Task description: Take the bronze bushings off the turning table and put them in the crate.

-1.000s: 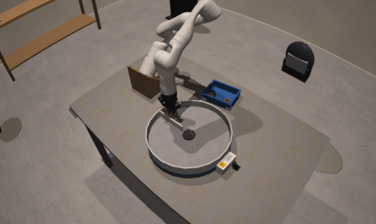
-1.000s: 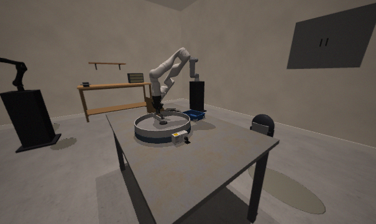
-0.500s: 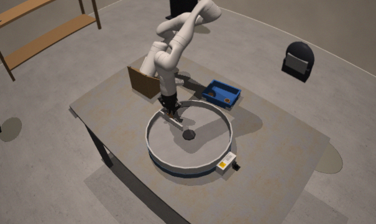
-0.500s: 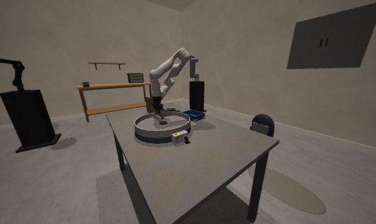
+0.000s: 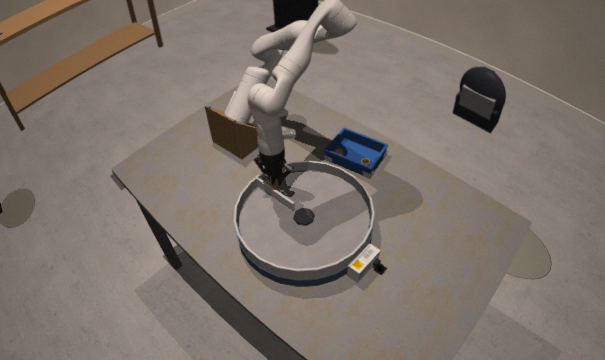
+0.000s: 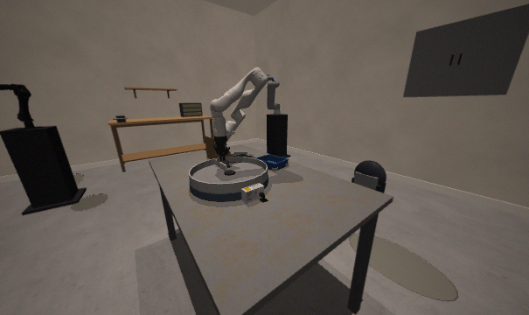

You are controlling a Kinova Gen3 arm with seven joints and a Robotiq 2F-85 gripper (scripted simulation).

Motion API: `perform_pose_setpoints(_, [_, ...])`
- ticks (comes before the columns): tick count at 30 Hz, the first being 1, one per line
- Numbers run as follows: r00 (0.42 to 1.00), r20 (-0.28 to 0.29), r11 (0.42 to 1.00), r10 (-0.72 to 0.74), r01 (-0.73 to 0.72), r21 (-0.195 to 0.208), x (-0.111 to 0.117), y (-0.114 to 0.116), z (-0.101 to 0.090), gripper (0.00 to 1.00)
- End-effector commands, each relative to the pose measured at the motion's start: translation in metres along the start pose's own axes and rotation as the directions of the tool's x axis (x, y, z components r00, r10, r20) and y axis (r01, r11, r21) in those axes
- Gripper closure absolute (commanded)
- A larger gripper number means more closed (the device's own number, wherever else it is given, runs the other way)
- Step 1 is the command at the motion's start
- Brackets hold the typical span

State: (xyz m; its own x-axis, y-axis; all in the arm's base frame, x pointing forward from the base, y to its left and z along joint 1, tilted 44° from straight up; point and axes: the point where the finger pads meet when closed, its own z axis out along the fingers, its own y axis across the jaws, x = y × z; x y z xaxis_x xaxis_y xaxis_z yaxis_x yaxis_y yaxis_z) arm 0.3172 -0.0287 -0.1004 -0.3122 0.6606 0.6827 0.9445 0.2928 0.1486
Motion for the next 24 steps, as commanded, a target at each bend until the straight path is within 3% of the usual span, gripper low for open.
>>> perform_pose_setpoints(1, [1.000, 0.001, 1.000, 0.000, 0.000, -0.001, -0.0004, 0.0002, 0.0002, 0.86])
perform_pose_setpoints(24, [1.000, 0.001, 1.000, 0.000, 0.000, -0.001, -0.0004, 0.0002, 0.0083, 0.86])
